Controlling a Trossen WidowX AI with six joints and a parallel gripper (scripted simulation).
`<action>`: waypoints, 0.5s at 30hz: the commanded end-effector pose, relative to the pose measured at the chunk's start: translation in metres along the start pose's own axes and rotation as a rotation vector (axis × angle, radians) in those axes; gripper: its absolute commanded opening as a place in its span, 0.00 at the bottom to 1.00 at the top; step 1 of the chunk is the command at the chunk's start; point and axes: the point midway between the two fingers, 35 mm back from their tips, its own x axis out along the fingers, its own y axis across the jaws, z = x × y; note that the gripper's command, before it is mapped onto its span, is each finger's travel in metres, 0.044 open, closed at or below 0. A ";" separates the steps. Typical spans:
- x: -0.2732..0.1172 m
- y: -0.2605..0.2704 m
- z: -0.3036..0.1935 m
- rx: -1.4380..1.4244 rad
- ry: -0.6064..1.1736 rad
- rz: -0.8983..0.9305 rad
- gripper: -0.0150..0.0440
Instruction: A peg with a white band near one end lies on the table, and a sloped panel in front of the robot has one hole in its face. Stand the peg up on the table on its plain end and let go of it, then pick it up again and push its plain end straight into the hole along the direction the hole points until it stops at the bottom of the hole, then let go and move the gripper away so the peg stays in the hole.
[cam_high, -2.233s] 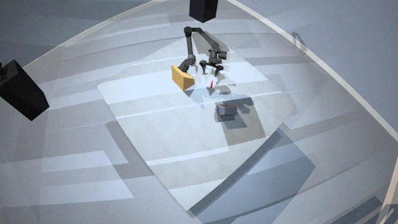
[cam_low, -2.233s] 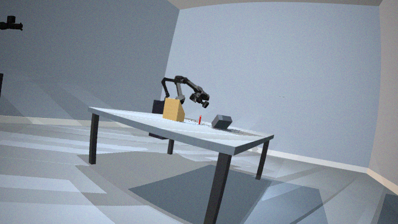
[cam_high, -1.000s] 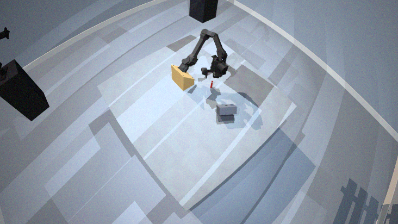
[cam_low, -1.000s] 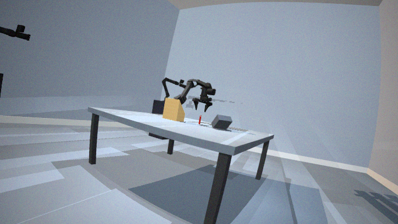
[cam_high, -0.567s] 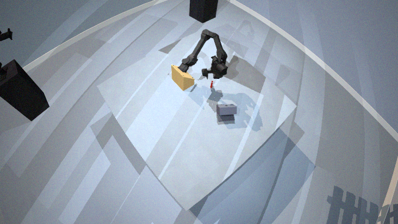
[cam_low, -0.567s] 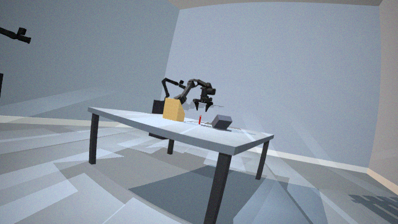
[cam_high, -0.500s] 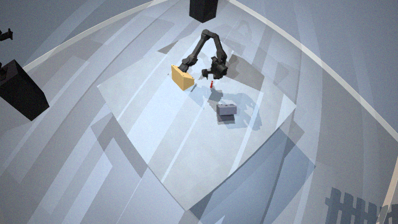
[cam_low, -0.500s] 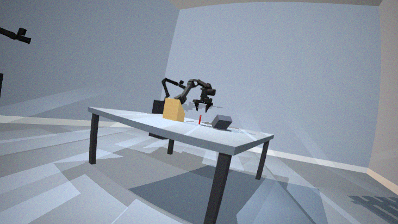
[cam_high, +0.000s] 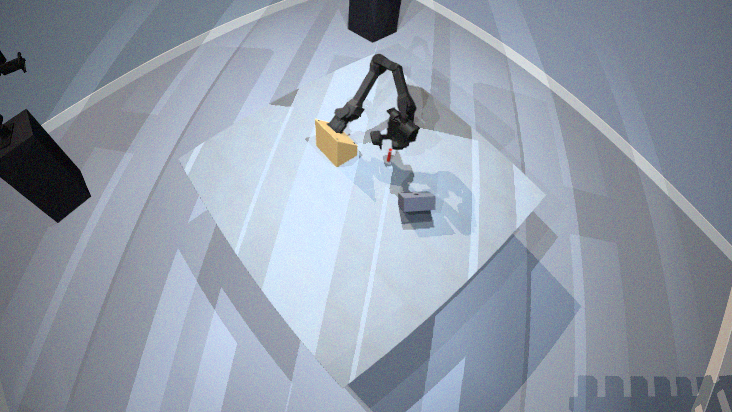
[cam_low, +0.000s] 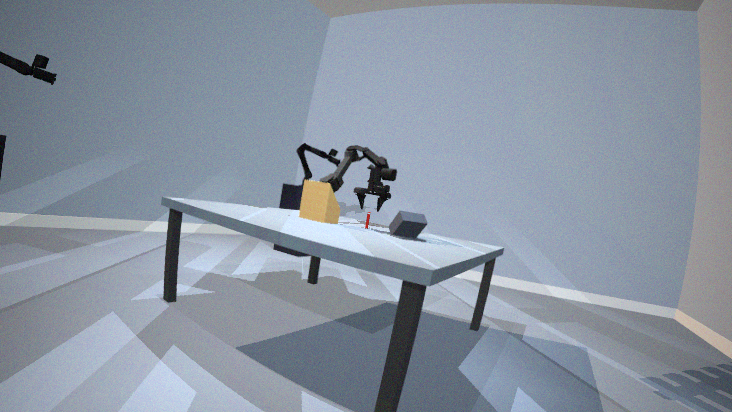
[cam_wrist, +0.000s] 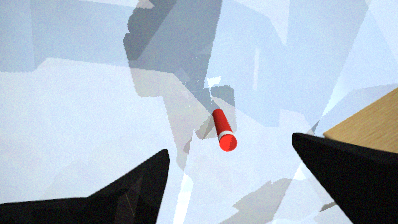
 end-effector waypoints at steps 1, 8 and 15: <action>0.008 -0.001 0.000 0.007 0.007 -0.001 1.00; 0.019 -0.001 0.000 0.006 0.006 -0.001 1.00; 0.030 -0.001 0.000 0.006 0.007 0.000 1.00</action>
